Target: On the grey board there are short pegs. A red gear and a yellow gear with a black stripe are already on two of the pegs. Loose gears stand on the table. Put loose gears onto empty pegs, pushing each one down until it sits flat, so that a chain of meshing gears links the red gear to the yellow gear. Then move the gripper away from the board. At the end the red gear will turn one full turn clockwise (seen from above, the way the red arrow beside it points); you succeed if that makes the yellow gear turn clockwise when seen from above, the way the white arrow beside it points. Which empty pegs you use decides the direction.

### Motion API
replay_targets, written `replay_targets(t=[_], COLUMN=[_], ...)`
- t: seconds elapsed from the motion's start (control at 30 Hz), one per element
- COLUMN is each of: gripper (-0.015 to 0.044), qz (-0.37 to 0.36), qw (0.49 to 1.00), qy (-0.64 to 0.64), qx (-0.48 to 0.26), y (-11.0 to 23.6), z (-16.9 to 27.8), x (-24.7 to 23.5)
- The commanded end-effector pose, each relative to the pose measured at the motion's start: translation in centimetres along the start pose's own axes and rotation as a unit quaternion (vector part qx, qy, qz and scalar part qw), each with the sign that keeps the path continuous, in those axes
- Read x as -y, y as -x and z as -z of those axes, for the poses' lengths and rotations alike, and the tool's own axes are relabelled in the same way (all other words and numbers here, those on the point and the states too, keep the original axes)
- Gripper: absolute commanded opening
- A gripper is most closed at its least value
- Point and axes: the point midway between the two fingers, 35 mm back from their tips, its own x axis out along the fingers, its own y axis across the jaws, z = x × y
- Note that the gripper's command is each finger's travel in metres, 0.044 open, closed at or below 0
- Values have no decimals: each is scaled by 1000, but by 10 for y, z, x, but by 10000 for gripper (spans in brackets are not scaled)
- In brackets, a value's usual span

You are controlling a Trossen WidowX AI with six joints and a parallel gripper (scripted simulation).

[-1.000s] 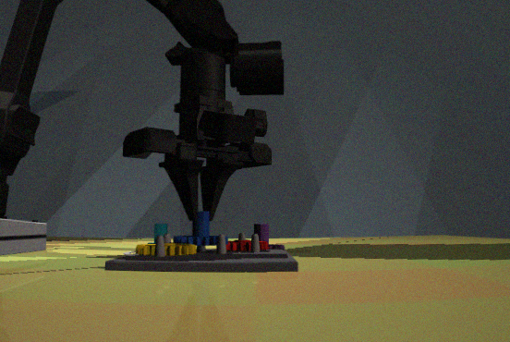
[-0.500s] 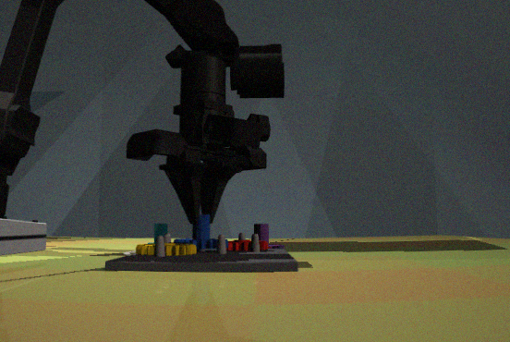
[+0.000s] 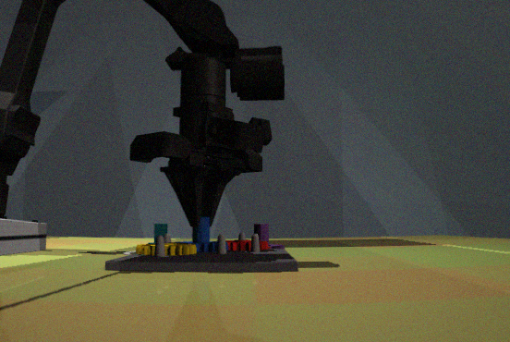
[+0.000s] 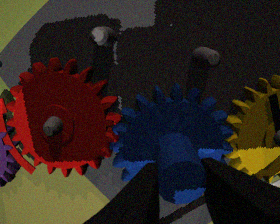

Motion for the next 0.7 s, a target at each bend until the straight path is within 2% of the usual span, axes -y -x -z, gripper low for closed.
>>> replay_targets(t=[0.0,0.07,0.2,0.4,0.5,0.53,0.67], gripper=[105,140,140,140,140,166,271], qz=[-1,-1,-1,-1,-1,-1,-1], qw=[1000,999,999,998,998,998,998], qy=[-17,-34,-54,-66,-68,-62,-62], qx=[1,1,1,1,1,1,1], y=[1,2,7,43,49,44,89], z=[0,0,0,0,0,-1,3], x=[0,0,0,0,0,-1,1])
